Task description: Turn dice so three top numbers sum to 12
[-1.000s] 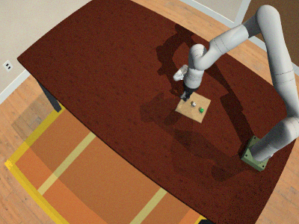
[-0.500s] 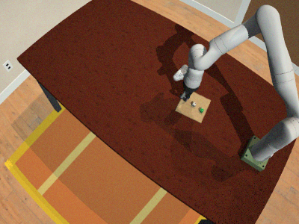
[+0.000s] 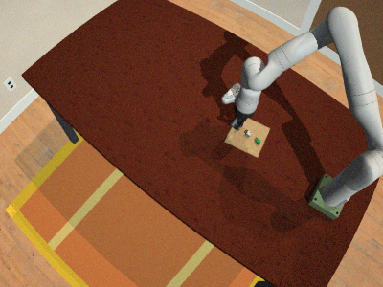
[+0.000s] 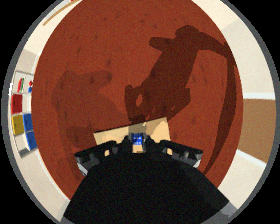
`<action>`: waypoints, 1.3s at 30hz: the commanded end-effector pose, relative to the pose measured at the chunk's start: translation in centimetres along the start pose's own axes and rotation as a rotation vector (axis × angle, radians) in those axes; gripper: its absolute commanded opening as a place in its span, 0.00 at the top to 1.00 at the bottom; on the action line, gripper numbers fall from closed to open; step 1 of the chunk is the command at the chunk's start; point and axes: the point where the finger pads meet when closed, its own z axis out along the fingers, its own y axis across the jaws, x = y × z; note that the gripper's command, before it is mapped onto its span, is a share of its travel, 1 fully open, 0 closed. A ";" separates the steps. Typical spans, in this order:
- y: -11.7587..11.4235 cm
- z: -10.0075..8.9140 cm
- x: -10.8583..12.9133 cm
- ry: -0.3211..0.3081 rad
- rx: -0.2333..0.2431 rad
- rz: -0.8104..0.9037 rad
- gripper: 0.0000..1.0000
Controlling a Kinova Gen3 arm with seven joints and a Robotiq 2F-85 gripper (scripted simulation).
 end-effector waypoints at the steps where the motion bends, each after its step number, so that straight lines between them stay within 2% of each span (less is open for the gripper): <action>1: 0.0 0.0 0.0 0.001 0.000 0.000 0.89; 38: 0.0 0.0 0.0 0.001 0.000 0.000 0.89; 39: 0.0 0.0 0.0 0.001 0.000 0.000 0.85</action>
